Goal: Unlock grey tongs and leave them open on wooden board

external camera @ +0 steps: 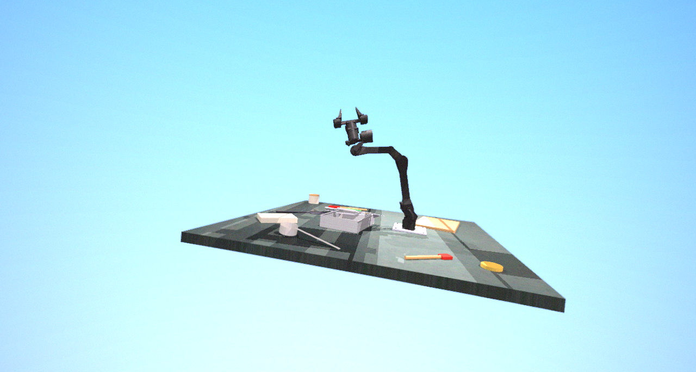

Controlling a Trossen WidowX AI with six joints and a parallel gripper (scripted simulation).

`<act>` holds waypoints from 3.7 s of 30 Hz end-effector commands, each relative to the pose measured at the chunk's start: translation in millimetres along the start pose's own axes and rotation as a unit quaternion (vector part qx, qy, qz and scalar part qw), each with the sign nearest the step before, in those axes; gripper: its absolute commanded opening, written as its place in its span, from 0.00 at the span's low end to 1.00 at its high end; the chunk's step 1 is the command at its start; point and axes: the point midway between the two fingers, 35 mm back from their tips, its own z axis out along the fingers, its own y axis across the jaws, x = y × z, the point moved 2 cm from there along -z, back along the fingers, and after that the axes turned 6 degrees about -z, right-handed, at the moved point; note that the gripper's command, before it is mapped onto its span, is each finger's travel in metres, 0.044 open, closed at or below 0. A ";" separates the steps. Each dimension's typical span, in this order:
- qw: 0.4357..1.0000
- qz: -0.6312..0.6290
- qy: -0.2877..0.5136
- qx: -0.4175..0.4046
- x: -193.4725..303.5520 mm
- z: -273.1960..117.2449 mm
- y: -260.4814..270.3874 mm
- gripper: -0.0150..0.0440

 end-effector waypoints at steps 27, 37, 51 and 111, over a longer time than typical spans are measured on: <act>0.361 -0.723 0.489 0.328 -2.8 -181.6 -197.7 0.69; 0.020 -0.677 0.705 0.209 -22.6 -274.7 -201.9 0.69; -0.334 -0.352 0.866 -0.122 -62.2 -386.2 -147.1 0.69; -0.353 0.210 0.728 -0.549 -129.9 -466.2 -28.2 0.69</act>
